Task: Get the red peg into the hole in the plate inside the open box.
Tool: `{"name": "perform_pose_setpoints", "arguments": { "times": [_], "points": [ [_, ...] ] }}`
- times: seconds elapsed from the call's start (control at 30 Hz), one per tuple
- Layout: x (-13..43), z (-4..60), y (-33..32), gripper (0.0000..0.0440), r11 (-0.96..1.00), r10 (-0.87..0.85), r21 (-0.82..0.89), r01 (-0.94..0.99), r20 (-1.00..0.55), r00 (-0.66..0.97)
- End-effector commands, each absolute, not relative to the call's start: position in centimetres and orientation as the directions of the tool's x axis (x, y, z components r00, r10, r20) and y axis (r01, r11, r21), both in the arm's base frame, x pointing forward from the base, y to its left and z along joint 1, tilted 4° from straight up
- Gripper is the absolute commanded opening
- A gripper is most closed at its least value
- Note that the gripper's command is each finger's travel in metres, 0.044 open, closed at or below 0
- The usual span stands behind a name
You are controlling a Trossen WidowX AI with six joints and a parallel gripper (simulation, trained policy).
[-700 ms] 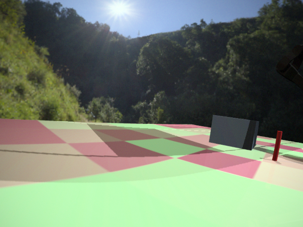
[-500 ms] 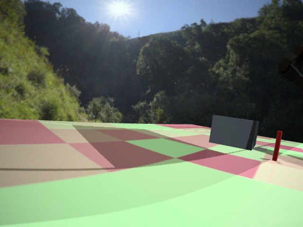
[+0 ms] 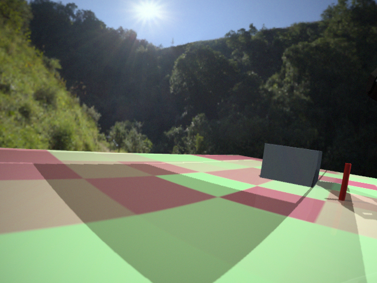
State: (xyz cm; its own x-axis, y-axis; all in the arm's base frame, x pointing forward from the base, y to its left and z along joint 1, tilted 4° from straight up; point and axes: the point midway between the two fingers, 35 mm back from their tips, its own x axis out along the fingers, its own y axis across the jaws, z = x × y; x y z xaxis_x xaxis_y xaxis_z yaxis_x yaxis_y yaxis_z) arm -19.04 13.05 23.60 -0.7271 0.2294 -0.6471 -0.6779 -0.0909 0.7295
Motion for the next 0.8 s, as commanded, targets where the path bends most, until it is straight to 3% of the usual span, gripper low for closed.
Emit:
{"name": "perform_pose_setpoints", "arguments": {
  "times": [0.0, 0.4, 0.77],
  "points": [
    [-17.7, 24.1, 15.6, 0.0440, -0.024, 0.314, 0.728, -0.685, -0.645, -0.697],
    [-10.2, 24.8, 22.4, 0.0440, 0.282, 0.545, 0.713, -0.642, -0.670, -0.504],
    [-2.4, 24.4, 24.9, 0.0440, 0.558, 0.629, 0.678, -0.478, -0.721, -0.289]
  ]
}}
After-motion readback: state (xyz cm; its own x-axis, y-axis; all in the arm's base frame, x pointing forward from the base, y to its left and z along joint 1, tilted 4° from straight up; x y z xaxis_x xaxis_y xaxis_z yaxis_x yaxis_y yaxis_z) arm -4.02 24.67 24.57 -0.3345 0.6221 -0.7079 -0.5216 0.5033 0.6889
